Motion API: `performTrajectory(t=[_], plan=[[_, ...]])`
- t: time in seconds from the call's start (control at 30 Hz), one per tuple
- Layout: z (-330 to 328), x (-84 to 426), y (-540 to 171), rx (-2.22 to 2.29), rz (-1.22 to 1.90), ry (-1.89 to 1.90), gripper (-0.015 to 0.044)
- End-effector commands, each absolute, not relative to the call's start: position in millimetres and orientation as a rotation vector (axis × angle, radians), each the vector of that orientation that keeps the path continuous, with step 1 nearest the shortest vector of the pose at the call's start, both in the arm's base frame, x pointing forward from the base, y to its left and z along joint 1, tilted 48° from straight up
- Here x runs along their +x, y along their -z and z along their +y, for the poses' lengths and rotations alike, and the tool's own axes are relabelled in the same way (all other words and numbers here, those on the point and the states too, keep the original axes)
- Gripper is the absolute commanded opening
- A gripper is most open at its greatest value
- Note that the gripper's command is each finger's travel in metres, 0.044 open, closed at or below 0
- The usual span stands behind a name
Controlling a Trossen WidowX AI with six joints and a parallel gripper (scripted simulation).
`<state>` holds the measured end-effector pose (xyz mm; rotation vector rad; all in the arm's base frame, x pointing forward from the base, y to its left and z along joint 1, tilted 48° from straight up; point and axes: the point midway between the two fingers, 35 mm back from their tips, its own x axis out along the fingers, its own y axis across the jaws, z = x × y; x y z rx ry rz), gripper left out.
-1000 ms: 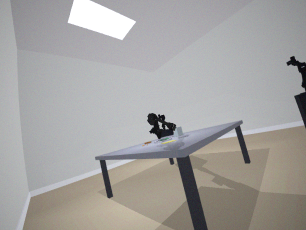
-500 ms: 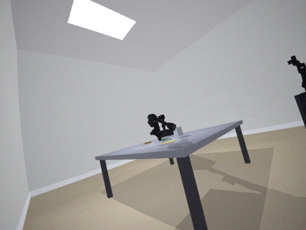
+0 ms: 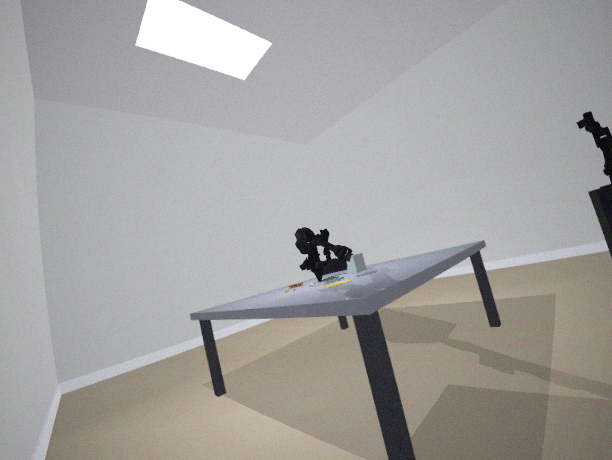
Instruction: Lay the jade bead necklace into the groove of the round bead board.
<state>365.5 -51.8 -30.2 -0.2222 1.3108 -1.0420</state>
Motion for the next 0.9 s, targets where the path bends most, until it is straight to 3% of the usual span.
performTrajectory(t=[0.0, 0.87], plan=[[-51.7, 365.3, 29.7, -0.223, 1.311, 1.043, 0.0000], [-45.7, 365.4, 25.1, -0.232, 1.313, 1.040, 0.0000]])
